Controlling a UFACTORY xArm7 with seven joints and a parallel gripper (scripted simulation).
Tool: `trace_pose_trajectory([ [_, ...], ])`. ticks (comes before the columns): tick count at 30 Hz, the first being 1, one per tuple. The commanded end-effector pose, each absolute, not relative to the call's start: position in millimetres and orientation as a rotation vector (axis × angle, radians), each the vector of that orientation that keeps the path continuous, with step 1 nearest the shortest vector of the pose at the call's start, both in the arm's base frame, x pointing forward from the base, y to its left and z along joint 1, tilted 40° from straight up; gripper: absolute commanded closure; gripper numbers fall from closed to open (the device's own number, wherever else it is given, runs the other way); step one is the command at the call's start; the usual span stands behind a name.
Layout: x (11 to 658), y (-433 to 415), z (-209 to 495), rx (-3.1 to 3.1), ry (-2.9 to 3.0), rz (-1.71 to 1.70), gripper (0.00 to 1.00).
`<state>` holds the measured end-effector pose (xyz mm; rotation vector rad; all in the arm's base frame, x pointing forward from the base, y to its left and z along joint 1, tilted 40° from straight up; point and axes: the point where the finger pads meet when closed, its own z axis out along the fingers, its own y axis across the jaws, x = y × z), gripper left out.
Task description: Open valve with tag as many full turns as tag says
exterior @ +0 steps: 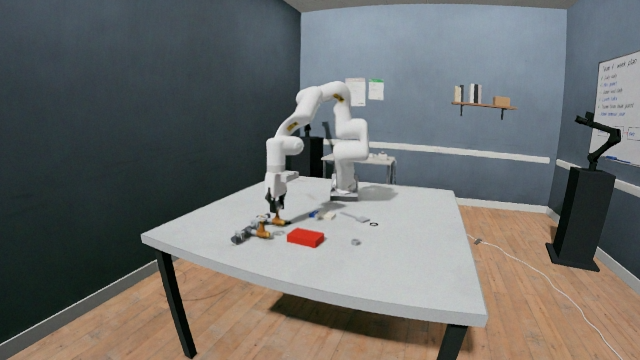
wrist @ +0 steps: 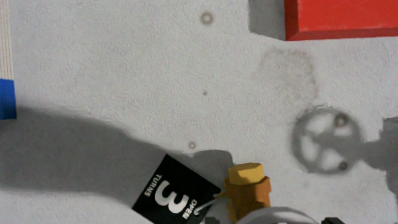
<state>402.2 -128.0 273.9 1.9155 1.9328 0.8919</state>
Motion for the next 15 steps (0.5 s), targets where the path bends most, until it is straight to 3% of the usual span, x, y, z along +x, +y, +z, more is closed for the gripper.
trace_pose_trajectory([
  [1, 402.3, -128.8, 275.3, 1.88, 1.96, 0.894, 1.0],
  [3, 402.3, -128.8, 275.3, 1.879, 1.961, 0.894, 1.0],
  [4, 402.3, -128.8, 275.3, 1.879, 1.961, 0.894, 0.0],
  [15, 402.3, -128.8, 275.3, 1.879, 1.961, 0.894, 0.0],
])
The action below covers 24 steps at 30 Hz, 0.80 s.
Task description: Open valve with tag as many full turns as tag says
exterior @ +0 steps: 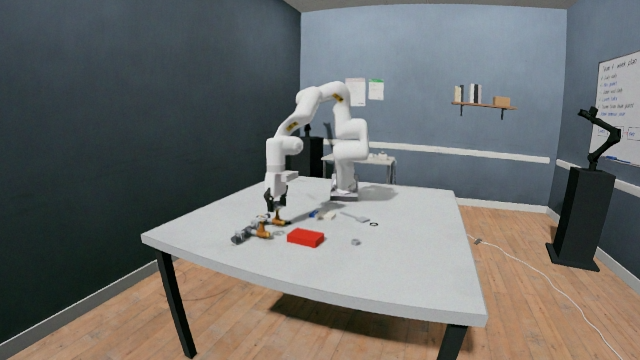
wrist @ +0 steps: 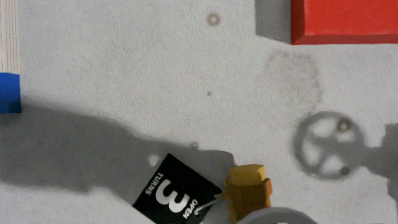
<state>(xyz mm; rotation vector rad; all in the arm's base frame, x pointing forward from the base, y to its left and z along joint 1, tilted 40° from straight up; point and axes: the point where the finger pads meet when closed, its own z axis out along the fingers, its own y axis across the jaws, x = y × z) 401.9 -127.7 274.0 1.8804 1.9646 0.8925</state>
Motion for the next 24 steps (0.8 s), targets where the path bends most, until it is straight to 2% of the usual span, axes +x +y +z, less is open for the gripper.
trace_pose_trajectory([
  [1, 402.3, -128.8, 275.3, 1.879, 1.961, 0.894, 0.0],
  [17, 402.3, -128.8, 275.3, 1.893, 1.952, 0.897, 0.0],
  [24, 402.3, -128.8, 275.3, 2.096, 1.801, 0.945, 0.0],
])
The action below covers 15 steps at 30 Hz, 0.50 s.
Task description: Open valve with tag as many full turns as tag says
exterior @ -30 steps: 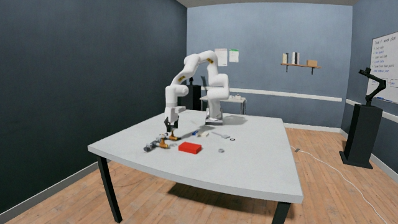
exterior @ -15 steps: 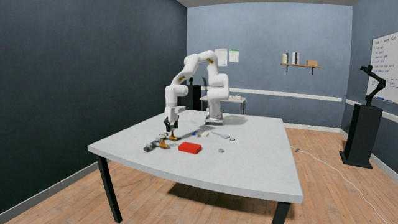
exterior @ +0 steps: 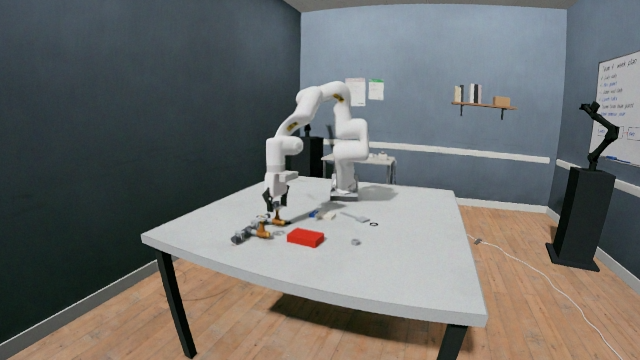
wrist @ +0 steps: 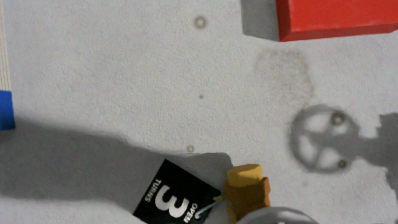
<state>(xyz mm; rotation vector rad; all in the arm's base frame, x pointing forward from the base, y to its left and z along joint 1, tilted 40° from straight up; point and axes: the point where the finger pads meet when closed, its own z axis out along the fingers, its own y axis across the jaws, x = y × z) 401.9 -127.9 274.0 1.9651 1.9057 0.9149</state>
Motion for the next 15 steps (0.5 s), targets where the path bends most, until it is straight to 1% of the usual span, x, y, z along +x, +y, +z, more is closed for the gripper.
trace_pose_trajectory([
  [1, 402.3, -128.8, 275.3, 2.15, 1.757, 0.957, 0.0],
  [4, 402.3, -128.8, 275.3, 2.345, 1.579, 0.999, 0.0],
  [6, 402.3, -128.8, 275.3, 2.345, 1.579, 0.999, 0.0],
  [15, 402.3, -128.9, 275.4, 2.81, 0.999, 1.092, 0.0],
])
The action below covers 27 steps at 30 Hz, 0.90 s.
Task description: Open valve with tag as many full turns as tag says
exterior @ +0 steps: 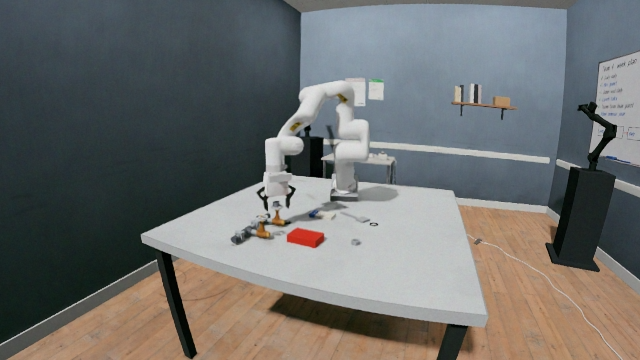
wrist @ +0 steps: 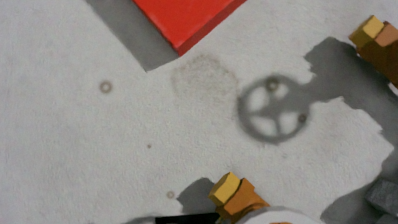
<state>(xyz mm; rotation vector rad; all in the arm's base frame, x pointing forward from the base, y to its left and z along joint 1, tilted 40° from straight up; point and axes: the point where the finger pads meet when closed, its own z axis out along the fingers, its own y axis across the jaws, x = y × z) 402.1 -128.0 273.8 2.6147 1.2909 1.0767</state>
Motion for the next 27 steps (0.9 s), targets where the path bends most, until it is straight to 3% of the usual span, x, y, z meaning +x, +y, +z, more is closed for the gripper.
trace_pose_trajectory([
  [1, 402.3, -128.9, 275.4, 2.85, 0.934, 1.1, 0.0],
  [8, 402.3, -128.9, 275.5, 3.03, 0.591, 1.126, 0.0],
  [27, 402.3, -128.9, 275.5, 3.314, -1.031, 1.03, 0.0],
])
